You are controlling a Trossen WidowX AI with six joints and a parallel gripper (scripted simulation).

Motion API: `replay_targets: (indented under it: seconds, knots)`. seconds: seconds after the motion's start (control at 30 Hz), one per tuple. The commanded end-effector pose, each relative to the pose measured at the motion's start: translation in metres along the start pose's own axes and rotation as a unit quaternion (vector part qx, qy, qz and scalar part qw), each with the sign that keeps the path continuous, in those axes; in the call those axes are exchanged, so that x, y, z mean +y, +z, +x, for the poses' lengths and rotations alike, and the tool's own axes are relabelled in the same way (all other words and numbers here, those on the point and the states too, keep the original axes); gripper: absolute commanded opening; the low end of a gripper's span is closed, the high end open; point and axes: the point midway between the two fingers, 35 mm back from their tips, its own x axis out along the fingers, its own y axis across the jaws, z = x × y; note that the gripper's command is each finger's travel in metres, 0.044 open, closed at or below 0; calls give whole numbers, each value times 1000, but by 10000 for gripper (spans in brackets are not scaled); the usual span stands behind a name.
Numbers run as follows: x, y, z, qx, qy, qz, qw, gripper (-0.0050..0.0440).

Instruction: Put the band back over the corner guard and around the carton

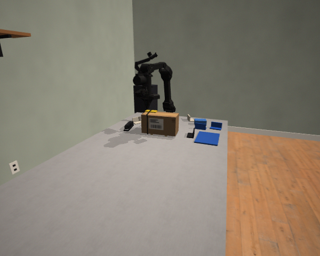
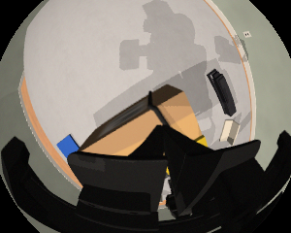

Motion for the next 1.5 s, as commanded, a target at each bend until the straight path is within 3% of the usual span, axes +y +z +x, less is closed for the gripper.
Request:
replay_targets:
  seconds: [0.0,0.07,0.13,0.63,0.73,0.87,0.93,1.1,1.27,1.47]
  knots:
    - [0,0,0,0,0,0,1000,46]
    - [0,0,0,0,0,0,1000,94]
    - [0,0,0,0,0,0,1000,94]
    - [0,0,0,0,0,0,1000,440]
    - [0,-1,-3,-2,1,0,1000,440]
    - [-7,-25,-51,-42,12,1,999,440]
    - [-9,-31,-60,-50,15,1,999,440]
    - [-9,-31,-60,-50,15,1,999,440]
    - [-20,-37,-53,-46,43,-16,998,440]
    - [-53,-65,-37,-58,149,-60,985,440]
